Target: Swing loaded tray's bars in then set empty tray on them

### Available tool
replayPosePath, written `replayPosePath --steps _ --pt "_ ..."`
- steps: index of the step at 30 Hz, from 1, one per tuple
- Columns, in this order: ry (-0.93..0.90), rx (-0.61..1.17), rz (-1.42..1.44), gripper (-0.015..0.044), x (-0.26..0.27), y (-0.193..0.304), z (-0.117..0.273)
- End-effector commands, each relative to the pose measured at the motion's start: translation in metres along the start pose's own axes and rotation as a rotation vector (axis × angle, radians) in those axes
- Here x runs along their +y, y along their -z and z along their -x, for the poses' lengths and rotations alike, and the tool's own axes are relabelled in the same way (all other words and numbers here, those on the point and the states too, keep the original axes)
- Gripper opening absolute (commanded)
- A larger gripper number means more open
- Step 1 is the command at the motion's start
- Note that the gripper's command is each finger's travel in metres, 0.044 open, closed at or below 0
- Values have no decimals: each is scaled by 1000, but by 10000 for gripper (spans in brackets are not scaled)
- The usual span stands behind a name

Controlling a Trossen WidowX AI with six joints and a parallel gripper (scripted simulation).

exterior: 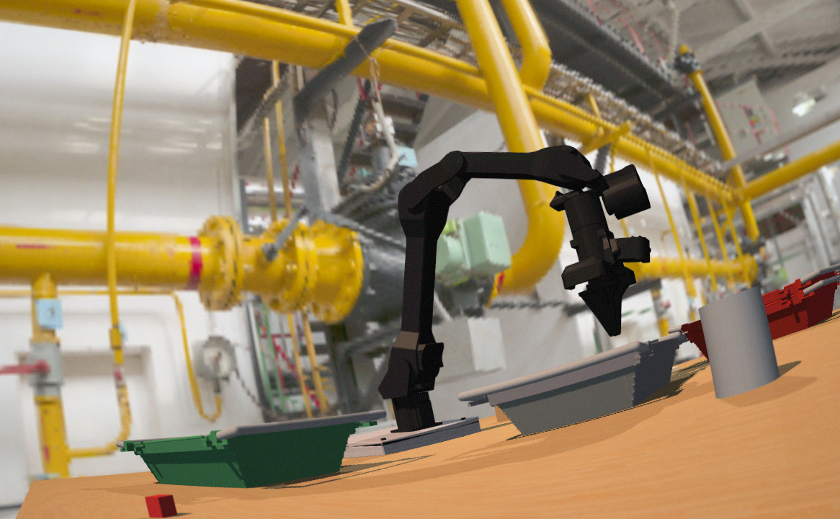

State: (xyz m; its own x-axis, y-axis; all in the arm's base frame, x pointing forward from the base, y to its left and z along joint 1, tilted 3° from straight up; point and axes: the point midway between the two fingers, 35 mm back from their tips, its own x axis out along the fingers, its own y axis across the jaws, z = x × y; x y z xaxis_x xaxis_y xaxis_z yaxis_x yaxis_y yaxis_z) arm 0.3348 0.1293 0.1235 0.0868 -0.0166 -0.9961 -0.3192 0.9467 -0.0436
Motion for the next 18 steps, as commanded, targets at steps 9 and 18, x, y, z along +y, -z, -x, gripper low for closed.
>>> replayPosePath --steps 9,18 --pt "0 0 0 87 0 -2 17" --pt "1 5 -184 87 -14 -6 52"
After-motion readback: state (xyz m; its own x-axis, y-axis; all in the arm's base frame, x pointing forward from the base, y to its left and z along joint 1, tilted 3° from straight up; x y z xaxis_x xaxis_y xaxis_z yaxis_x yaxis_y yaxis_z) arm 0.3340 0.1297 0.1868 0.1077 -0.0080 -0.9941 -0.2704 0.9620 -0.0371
